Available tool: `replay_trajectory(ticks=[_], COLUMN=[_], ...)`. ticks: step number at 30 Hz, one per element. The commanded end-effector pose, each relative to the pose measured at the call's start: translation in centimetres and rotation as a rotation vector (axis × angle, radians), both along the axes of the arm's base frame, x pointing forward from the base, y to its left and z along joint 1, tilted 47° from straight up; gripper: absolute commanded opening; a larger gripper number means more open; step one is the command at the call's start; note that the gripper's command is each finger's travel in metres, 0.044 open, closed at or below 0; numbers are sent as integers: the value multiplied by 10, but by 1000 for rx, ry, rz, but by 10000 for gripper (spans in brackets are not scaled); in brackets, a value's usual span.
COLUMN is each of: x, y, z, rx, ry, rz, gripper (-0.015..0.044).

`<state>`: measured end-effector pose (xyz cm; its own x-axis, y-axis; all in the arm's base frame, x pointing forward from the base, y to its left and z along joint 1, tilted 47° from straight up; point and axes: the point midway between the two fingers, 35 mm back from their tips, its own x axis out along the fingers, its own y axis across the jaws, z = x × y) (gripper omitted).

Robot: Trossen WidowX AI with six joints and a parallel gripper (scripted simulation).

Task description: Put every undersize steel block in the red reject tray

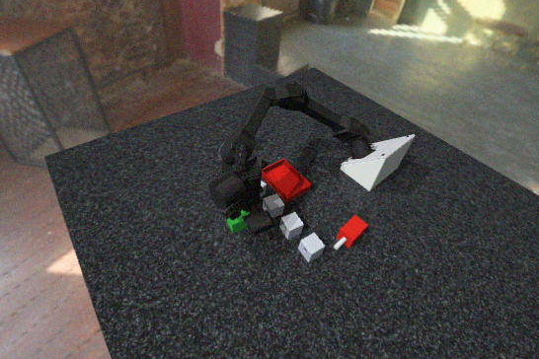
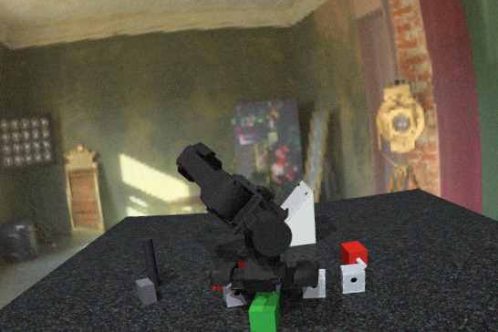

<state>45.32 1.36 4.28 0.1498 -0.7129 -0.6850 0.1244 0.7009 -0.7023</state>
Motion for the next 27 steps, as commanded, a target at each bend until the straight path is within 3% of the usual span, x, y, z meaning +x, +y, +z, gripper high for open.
replay_trajectory(ticks=[1, 27], x=[4, 10], y=[5, 5], z=[4, 5], rx=[-2, -2], ry=[-11, -13], rz=[13, 13], gripper=[0, 0])
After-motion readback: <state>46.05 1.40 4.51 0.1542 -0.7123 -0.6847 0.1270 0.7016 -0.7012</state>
